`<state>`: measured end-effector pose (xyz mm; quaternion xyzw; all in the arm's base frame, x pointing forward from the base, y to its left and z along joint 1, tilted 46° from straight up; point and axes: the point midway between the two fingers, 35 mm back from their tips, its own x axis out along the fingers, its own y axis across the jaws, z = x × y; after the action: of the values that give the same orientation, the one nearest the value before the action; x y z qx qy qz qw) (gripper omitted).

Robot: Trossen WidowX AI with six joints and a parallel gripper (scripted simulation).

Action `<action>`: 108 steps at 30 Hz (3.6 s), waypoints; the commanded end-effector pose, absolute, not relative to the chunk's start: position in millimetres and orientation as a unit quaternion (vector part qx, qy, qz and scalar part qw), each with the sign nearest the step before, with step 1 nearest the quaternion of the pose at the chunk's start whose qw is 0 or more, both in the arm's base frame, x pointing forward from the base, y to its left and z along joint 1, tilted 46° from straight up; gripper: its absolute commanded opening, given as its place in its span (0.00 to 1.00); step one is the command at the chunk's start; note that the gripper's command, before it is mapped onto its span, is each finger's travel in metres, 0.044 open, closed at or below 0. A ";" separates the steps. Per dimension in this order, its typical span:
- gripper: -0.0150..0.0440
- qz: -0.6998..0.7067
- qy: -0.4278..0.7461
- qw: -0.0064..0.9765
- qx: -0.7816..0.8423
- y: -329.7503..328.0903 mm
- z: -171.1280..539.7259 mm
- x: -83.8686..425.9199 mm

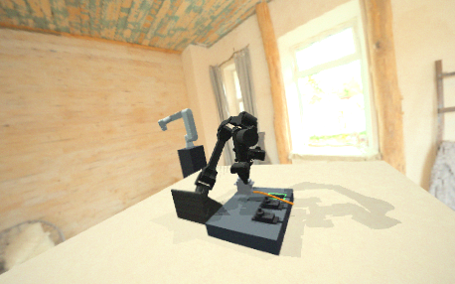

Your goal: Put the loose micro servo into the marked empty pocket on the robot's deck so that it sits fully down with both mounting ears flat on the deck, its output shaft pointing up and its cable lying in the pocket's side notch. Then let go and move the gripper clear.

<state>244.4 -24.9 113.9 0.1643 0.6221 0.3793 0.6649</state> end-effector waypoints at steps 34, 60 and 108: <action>0.25 0.315 0.655 0.647 0.229 7.9 146.7 282.5; 0.25 0.306 0.658 0.645 0.239 16.5 146.8 350.0; 0.25 0.356 0.632 0.662 0.188 30.0 135.7 349.1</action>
<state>348.7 30.2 133.9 0.1877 0.6354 0.3553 0.6594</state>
